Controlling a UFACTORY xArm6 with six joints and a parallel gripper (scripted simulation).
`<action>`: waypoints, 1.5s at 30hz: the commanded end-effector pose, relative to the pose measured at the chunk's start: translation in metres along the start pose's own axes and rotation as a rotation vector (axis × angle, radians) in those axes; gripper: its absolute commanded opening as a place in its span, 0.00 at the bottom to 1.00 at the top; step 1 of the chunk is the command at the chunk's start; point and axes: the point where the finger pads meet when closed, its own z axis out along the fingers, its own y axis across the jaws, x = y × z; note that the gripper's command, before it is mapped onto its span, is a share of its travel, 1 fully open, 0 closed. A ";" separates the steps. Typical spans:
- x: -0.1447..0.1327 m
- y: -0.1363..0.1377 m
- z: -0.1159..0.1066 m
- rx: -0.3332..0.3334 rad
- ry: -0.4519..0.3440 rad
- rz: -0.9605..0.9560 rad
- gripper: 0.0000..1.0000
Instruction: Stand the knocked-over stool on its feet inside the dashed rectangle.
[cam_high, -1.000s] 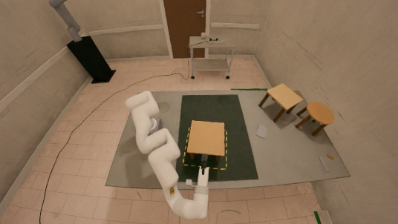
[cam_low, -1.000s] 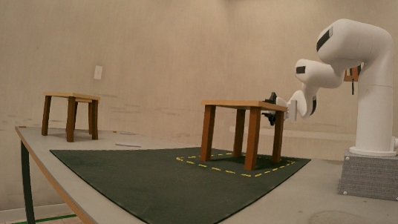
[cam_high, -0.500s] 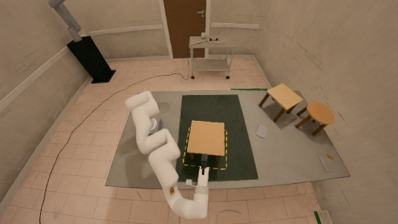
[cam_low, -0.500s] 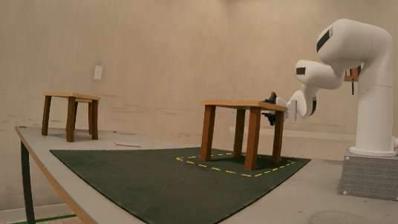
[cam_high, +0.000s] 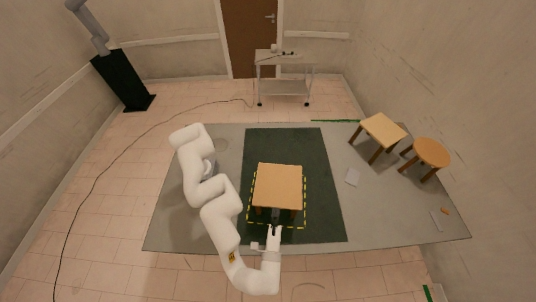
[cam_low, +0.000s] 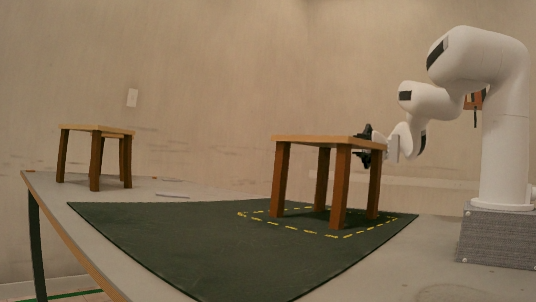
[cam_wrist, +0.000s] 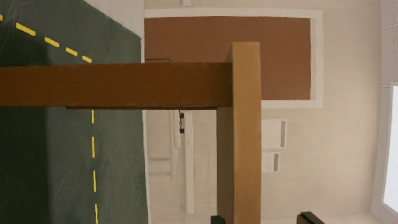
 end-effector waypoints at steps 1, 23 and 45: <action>-0.001 0.007 -0.001 0.004 0.000 -0.004 0.45; -0.002 0.080 -0.004 0.004 0.000 -0.004 0.45; -0.002 0.100 -0.004 0.004 0.000 -0.004 0.45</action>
